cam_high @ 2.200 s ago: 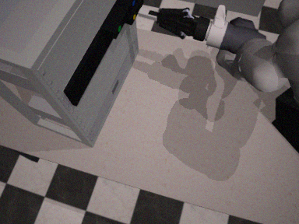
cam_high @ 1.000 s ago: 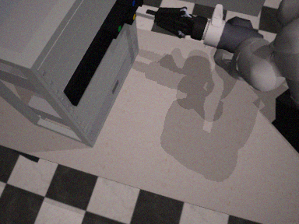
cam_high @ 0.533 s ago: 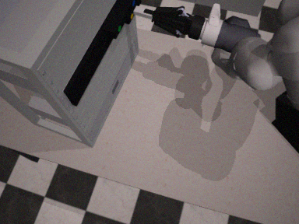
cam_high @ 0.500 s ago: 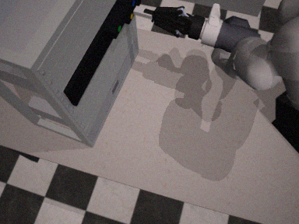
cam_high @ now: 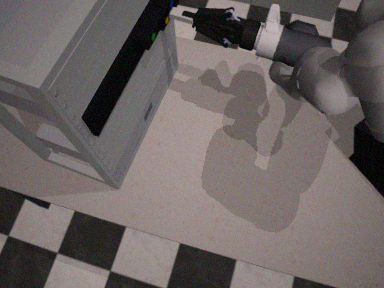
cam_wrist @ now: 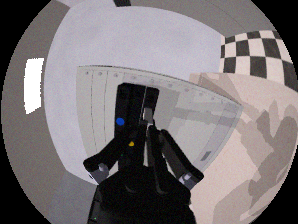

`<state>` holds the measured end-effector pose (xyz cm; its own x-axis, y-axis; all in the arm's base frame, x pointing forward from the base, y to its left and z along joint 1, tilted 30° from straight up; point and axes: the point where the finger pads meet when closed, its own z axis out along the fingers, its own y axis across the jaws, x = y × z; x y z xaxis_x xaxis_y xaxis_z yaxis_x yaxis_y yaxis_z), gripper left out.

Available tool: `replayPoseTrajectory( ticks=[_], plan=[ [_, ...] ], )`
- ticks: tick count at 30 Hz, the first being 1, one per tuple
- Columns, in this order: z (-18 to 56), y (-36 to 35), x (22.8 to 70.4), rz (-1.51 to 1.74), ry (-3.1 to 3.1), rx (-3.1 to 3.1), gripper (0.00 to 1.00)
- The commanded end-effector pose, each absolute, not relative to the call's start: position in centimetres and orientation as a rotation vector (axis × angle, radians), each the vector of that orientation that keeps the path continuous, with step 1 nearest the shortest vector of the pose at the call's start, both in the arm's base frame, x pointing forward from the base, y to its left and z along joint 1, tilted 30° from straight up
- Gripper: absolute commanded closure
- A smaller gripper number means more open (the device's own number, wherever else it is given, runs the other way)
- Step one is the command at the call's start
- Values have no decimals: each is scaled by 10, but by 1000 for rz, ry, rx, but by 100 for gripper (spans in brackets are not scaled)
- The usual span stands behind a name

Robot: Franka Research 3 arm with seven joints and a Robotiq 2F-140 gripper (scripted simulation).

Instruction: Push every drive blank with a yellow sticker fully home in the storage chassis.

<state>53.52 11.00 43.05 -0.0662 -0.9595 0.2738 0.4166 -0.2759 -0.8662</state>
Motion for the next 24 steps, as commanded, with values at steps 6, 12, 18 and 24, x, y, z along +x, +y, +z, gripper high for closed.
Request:
replayPoseTrajectory(
  ticks=[6,12,18,24],
  plan=[
    [430,108,542,-1598,738,-1077,100],
    [430,108,542,-1598,738,-1077,100],
    [430,108,544,-1598,738,-1077,100],
    [430,108,545,-1598,738,-1077,100]
  ],
)
